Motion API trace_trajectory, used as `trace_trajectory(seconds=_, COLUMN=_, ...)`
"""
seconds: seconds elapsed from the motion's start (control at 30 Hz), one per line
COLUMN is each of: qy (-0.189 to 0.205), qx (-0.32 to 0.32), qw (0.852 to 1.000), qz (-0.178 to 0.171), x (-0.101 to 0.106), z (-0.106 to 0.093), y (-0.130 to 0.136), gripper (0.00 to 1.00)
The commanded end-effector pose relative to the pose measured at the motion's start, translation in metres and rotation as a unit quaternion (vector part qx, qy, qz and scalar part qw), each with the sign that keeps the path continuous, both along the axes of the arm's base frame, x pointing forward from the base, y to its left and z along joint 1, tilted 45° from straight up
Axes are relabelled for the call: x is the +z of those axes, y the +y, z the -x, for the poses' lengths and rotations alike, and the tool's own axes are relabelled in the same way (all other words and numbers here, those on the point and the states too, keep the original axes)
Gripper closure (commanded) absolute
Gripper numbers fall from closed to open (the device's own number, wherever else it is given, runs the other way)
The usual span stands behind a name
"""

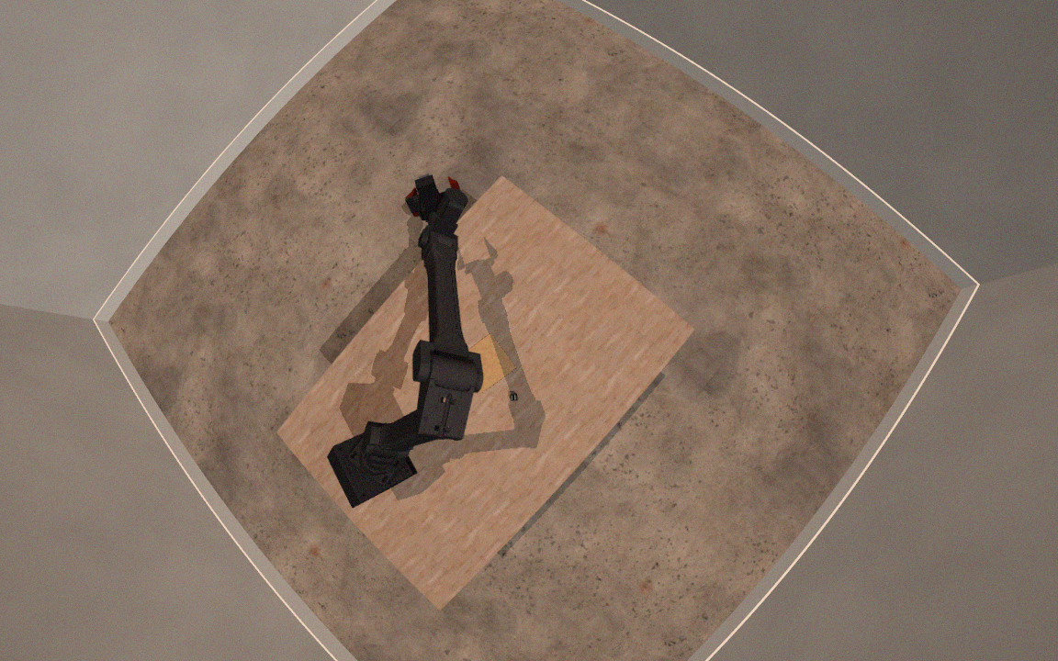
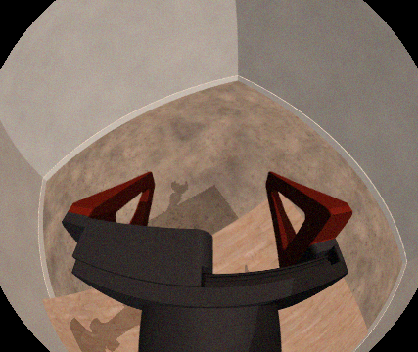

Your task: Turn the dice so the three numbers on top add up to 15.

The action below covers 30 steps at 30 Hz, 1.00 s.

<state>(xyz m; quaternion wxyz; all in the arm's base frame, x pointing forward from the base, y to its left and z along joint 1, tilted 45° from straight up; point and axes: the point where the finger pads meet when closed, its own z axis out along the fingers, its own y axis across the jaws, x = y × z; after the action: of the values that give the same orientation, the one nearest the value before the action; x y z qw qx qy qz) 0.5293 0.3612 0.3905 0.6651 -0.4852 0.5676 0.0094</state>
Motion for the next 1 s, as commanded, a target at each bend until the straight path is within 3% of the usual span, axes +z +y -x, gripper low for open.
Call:
trace_trajectory(seconds=0.0, qy=-0.005, qx=0.002, qw=1.000, qz=-0.003, x=0.006, z=0.002, y=0.001, gripper=0.00)
trace_trajectory(seconds=0.53, qy=-0.005, qx=0.002, qw=1.000, qz=-0.003, x=0.006, z=0.002, y=0.001, gripper=0.00)
trace_trajectory(seconds=0.57, qy=-0.044, qx=0.016, qw=0.999, qz=-0.028, x=0.060, z=0.016, y=0.012, gripper=0.00)
trace_trajectory(seconds=0.6, qy=-0.043, qx=0.008, qw=0.999, qz=-0.024, x=0.058, z=0.011, y=0.004, gripper=0.00)
trace_trajectory(seconds=0.67, qy=-0.019, qx=-0.008, qw=1.000, qz=-0.001, x=0.024, z=0.004, y=-0.017, gripper=0.00)
trace_trajectory(seconds=0.77, qy=-0.012, qx=-0.035, qw=0.999, qz=0.016, x=0.016, z=-0.003, y=-0.050, gripper=0.00)
trace_trajectory(seconds=0.83, qy=-0.004, qx=-0.065, qw=0.997, qz=0.036, x=0.006, z=-0.009, y=-0.089, gripper=0.00)
trace_trajectory(seconds=0.87, qy=-0.004, qx=-0.064, qw=0.997, qz=0.035, x=0.006, z=-0.009, y=-0.088, gripper=0.00)
trace_trajectory(seconds=0.93, qy=0.010, qx=-0.104, qw=0.993, qz=0.061, x=-0.009, z=-0.012, y=-0.139, gripper=0.00)
trace_trajectory(seconds=0.97, qy=0.010, qx=-0.102, qw=0.993, qz=0.061, x=-0.009, z=-0.012, y=-0.139, gripper=0.00)
